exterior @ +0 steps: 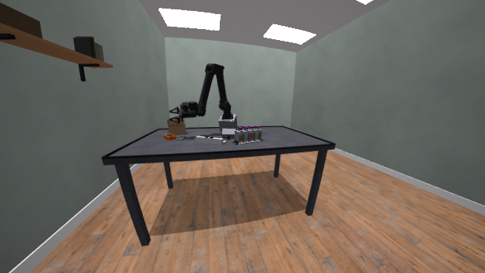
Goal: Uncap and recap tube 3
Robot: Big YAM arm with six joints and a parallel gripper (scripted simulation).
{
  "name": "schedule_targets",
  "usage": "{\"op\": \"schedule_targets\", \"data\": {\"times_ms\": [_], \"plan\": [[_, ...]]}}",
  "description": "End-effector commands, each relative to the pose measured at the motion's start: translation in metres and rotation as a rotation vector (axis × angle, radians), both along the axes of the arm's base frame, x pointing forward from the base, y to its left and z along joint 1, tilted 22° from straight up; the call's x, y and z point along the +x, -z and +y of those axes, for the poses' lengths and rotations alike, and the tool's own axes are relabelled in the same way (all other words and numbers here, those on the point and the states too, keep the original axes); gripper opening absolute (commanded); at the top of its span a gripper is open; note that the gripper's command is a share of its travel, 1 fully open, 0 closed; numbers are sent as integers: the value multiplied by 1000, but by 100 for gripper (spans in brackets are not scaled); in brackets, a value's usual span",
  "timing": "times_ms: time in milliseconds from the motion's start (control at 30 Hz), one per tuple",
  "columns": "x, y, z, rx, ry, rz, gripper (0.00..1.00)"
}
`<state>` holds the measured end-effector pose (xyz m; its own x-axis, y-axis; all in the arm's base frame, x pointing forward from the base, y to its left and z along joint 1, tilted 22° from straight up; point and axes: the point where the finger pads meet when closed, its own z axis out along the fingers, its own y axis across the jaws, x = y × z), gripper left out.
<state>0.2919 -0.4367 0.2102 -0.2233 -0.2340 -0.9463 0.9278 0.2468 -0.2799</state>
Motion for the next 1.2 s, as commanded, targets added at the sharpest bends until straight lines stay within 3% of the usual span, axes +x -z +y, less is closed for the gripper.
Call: {"op": "schedule_targets", "data": {"times_ms": [0,533,567,1167], "plan": [[0,-4,0,-6,1,-5,100],[0,-4,0,-6,1,-5,100],[1,-8,-2,-16,1,-14,49],[1,-8,-2,-16,1,-14,49]]}}
